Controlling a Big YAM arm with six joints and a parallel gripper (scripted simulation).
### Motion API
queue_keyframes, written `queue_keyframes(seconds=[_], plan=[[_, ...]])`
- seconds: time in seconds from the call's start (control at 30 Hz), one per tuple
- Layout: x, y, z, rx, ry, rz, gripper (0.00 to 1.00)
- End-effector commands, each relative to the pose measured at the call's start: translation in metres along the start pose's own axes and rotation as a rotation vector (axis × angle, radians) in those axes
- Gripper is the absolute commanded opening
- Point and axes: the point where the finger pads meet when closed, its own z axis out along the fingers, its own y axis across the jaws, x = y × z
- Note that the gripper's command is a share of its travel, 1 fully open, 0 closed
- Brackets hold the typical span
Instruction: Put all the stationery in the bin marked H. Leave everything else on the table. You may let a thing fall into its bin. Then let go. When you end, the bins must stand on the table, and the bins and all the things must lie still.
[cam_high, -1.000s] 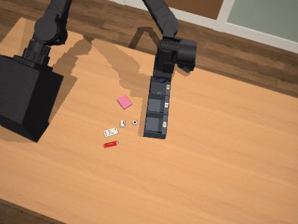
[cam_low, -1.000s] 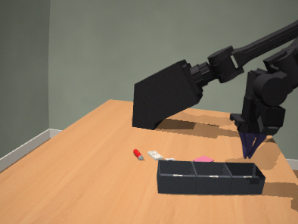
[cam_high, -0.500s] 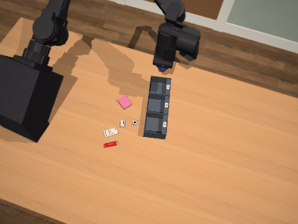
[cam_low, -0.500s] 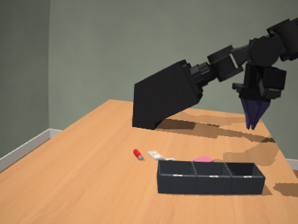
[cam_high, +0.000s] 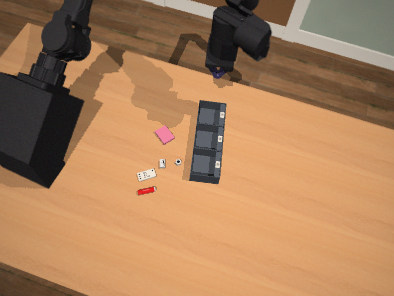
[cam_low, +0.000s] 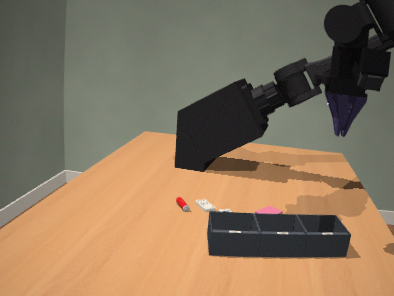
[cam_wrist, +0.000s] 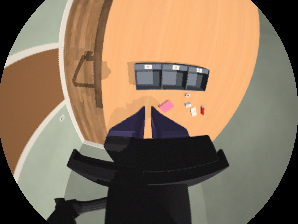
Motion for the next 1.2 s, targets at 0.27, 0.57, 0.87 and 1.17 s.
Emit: queue_keyframes(seconds=[0.27, 0.57, 0.87, 1.17], plan=[[0.013, -0.02, 0.021, -0.008, 0.015, -0.187, 0.4], [0.041, -0.06, 0.053, -0.01, 0.015, -0.216, 0.4], [0.078, -0.111, 0.095, -0.011, 0.015, -0.203, 0.4], [0.107, -0.15, 0.127, -0.011, 0.016, -0.2, 0.4]])
